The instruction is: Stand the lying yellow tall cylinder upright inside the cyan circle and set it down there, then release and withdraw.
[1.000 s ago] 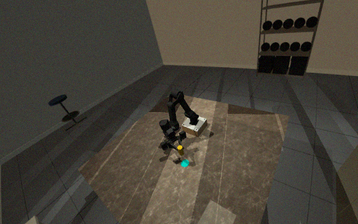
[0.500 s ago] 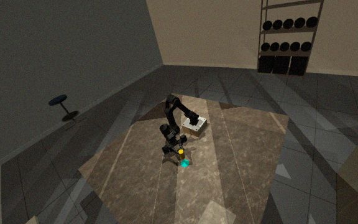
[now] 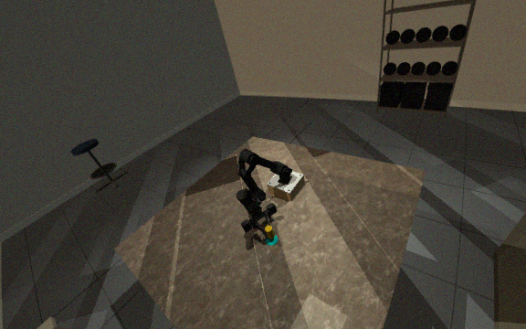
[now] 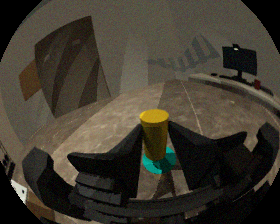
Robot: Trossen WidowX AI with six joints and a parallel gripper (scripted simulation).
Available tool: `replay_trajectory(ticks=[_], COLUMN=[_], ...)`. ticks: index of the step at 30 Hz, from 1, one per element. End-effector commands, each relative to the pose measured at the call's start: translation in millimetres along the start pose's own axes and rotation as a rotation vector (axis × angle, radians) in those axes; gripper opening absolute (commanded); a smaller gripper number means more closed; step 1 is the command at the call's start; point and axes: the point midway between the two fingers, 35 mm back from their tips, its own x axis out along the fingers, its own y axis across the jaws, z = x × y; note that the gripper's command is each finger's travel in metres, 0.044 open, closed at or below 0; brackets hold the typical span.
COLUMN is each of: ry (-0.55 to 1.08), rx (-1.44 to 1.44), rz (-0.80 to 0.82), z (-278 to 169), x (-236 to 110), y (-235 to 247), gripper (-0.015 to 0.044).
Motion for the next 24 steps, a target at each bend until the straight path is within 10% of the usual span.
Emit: replay_trajectory(ticks=[1,18,24], ry=[0.003,0.011,0.011], rx=[-0.009,-0.009,-0.009], rz=[-0.003,-0.001,-0.001], z=[-8,-23,-23], x=[2,5,5], y=[-3,-7,-7], gripper=[0.0105,0.0105,0.0263])
